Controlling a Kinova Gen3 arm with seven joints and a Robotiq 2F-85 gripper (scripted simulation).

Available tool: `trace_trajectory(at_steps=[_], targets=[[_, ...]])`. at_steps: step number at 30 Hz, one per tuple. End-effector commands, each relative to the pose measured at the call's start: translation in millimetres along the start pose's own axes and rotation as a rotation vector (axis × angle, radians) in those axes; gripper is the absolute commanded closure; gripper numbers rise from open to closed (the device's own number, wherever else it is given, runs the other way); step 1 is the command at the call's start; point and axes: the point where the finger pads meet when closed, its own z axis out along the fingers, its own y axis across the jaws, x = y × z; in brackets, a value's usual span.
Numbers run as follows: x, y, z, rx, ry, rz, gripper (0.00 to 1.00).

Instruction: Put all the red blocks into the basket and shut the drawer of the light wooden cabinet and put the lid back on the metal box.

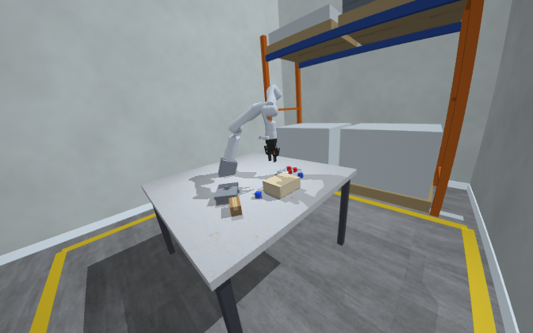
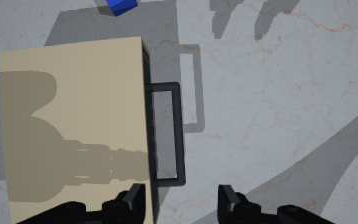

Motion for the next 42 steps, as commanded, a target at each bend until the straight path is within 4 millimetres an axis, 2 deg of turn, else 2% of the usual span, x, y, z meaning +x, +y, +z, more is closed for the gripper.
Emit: trace_trajectory(at_steps=[1,9,19,20,42], targets=[[12.8,-1.9,-1.2,0.003,-0.007,-0.031,0.47],[29.1,-2.9,-2.1,0.006,-0.014,-0.069,0.47],[31.3,-3.0,-2.2,0.007,-0.014,-0.074,0.47],[31.3,-3.0,-2.2,0.007,-0.014,-0.074,0.70],[31.3,-3.0,-2.2,0.007,-0.014,-0.074,0.70]])
